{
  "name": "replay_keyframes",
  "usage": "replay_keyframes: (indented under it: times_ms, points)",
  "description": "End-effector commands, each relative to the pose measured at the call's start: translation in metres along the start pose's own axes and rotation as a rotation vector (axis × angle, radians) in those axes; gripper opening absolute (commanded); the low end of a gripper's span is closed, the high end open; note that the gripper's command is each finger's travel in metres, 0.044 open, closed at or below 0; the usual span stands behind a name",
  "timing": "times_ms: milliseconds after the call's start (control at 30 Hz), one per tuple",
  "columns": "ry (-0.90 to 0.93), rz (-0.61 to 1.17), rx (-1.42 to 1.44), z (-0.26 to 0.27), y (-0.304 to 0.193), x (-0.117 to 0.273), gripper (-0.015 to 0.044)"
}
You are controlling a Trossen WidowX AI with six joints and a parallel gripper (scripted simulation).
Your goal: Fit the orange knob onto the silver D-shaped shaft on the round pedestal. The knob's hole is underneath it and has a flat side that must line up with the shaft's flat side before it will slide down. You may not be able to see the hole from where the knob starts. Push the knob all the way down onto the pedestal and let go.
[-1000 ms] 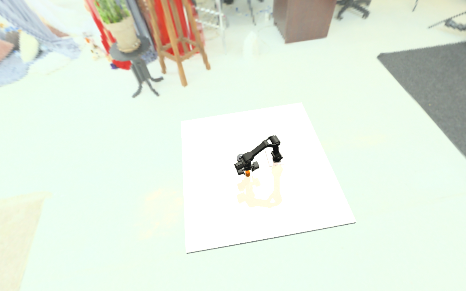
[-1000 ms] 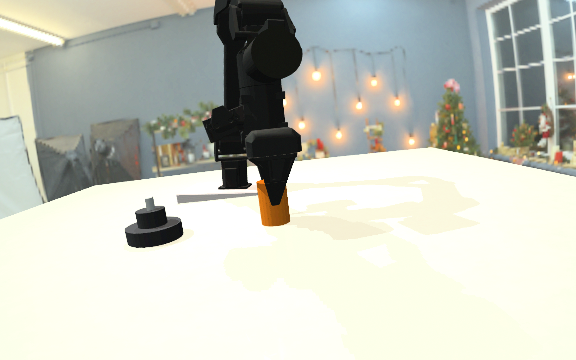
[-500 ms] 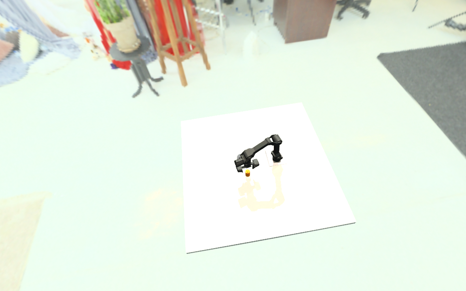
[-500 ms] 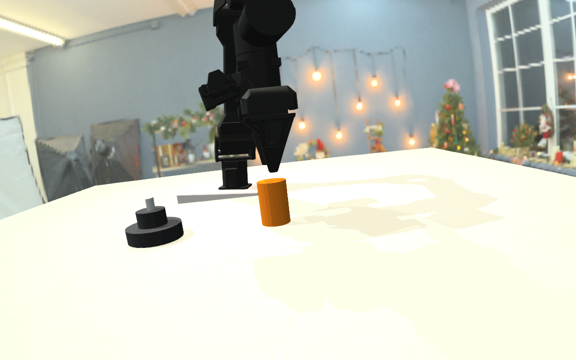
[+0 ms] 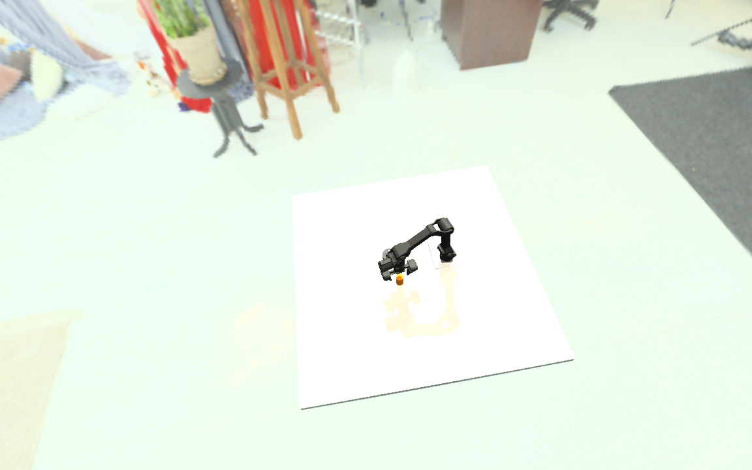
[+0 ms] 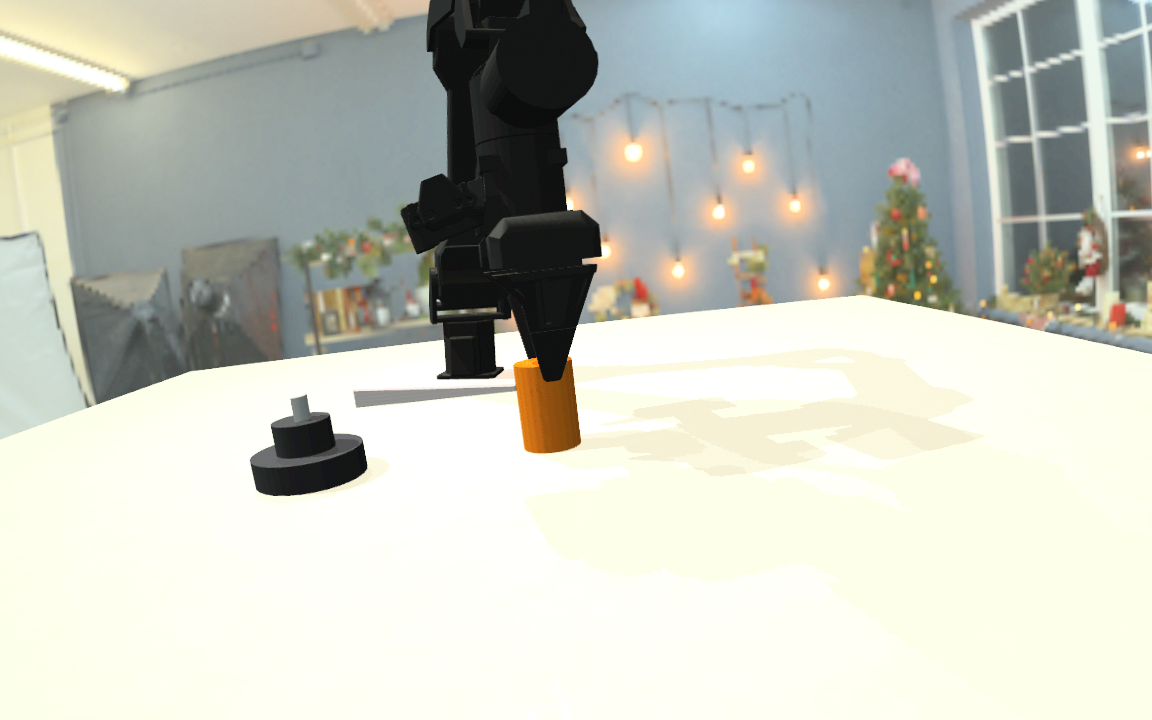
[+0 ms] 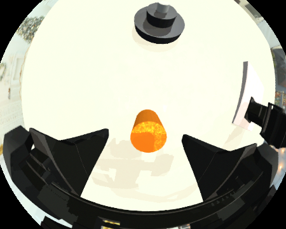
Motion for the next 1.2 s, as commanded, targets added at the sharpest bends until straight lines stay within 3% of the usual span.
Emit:
replay_keyframes:
  times_ms: [0,867,1167]
  points:
    - [-0.002,0.003,-0.003,0.0,0.0,-0.008,0.044]
    - [-0.002,0.003,-0.003,-0.003,-0.001,-0.046,0.044]
    - [-0.002,0.003,-0.003,-0.003,-0.001,-0.046,0.0204]
Point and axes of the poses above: the point midway between the two fingers, 35 mm back from their tips, its own x axis back along the fingers, its own z axis across the jaws, y = z × x, the point moved 1 cm from there along x, back along the fingers, and after that the axes turned 9 degrees about x, right-handed, at the moved point
